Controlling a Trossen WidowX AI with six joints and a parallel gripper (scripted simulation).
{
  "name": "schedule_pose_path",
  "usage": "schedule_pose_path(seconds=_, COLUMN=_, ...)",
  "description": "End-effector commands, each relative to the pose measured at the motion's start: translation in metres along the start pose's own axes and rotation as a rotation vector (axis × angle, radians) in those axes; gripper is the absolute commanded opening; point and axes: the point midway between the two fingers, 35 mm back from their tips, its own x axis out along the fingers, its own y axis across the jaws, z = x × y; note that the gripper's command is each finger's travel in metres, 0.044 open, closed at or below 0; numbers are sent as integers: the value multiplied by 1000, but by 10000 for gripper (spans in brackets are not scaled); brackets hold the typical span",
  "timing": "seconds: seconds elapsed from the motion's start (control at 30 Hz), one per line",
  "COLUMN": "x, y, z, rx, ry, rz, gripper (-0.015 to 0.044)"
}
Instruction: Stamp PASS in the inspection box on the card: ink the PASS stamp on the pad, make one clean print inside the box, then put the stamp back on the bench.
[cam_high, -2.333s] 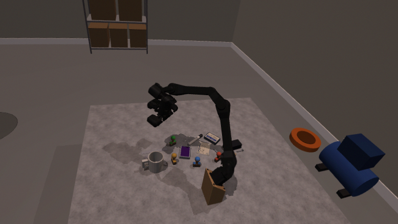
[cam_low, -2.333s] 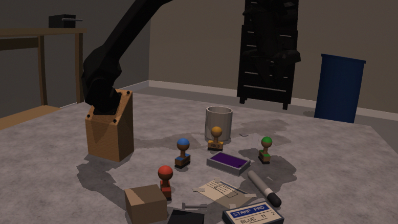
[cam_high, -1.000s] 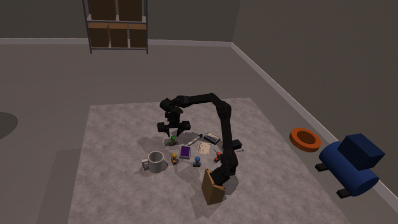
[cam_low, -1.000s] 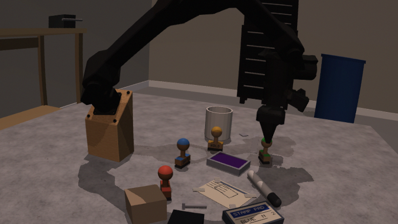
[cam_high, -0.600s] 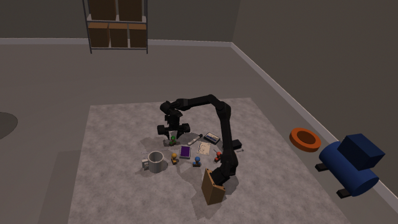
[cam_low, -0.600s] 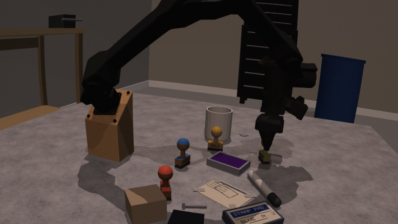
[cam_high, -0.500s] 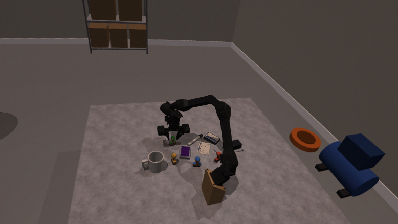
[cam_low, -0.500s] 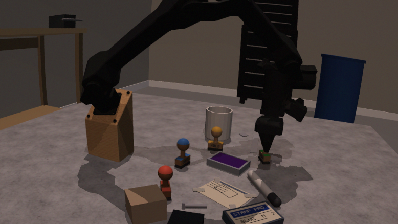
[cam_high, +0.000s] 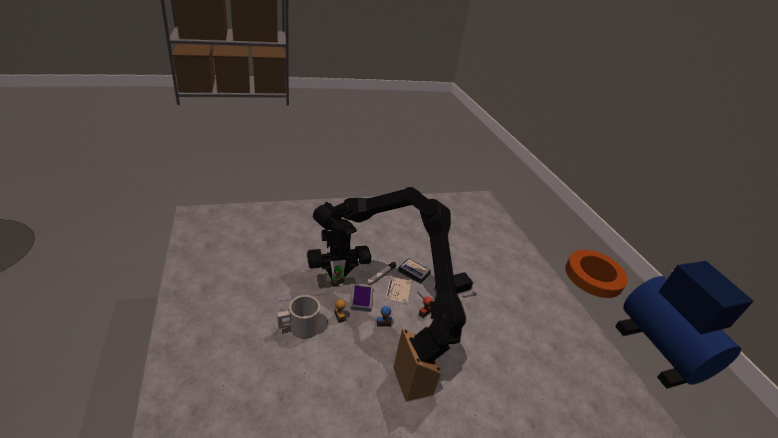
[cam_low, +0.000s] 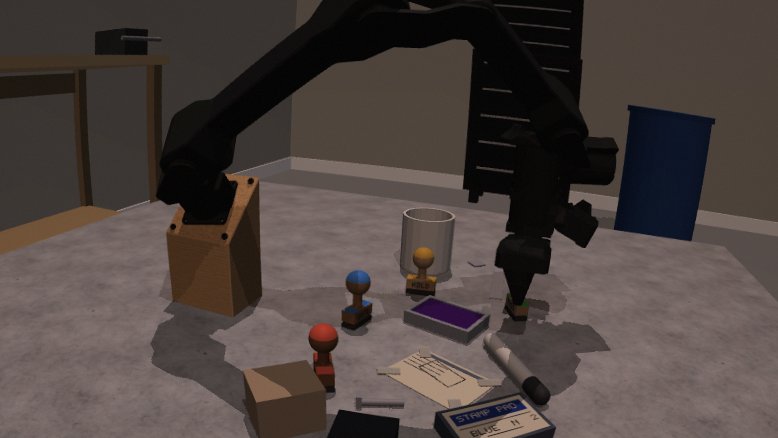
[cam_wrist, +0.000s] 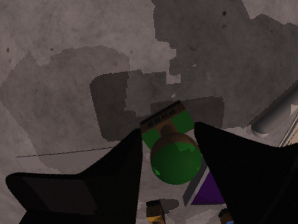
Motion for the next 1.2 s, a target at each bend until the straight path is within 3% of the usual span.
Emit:
schedule_pose_path(seconds=0.0, x=0, y=0, z=0, rx=1, ry=-1, rz=0, gripper=177)
schedule_pose_path(seconds=0.43, x=0, y=0, z=0, rx=1, ry=-1, rz=0, gripper=91)
schedule_pose_path(seconds=0.57, x=-2, y=0, z=0, rx=1, ry=-1, rz=1, gripper=0)
schedule_pose_path(seconds=1.17, x=-10, y=0, z=1, rx=1, ry=-1, rz=2, gripper=0)
